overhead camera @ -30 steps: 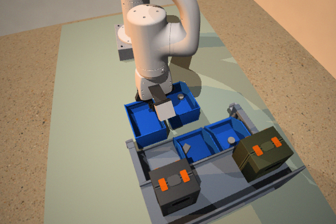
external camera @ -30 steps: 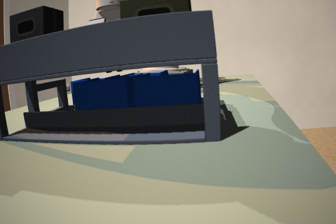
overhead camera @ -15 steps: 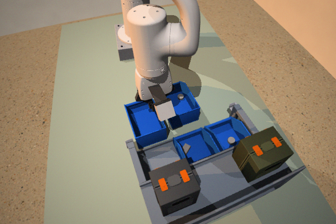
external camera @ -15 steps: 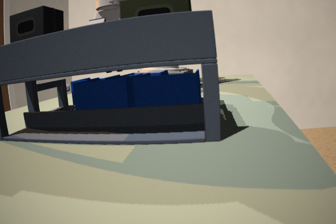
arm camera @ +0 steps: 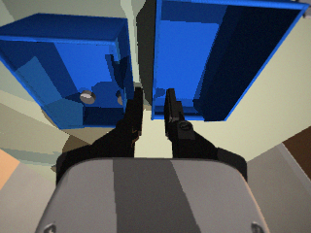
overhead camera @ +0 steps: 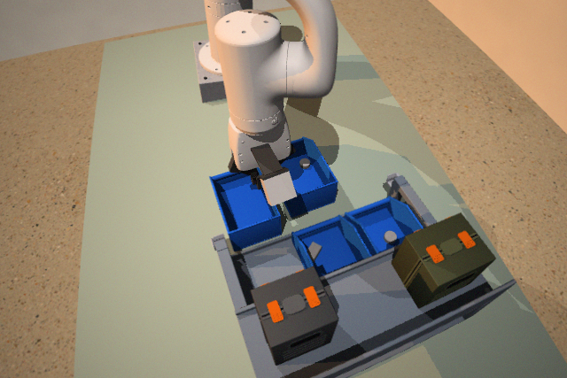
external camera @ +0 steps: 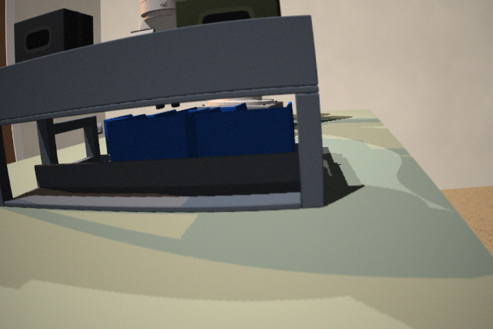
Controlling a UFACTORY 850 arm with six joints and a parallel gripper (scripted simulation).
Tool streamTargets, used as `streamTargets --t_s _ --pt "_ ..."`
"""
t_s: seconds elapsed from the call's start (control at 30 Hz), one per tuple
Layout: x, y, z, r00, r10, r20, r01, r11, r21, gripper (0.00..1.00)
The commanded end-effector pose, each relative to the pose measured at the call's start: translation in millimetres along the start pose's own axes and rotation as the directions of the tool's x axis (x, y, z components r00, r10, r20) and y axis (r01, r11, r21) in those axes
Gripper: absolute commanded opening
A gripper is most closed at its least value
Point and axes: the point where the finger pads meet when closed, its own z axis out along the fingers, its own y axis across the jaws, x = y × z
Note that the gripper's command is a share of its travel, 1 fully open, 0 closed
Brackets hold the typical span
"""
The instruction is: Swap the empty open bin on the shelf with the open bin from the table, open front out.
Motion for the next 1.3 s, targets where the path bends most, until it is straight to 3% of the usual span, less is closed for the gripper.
streamTargets --t_s 0.0,0.77,1.27 --pt "0.8 0.1 4.6 1.0 0.0 -0.002 0.0 1.0 0.0 0.26" --pt "0.9 0.1 33.6 1.0 0.0 -0.002 0.0 1.0 0.0 0.26" --pt "0.9 0.1 38.5 1.0 0.0 -0.002 0.0 1.0 0.0 0.26"
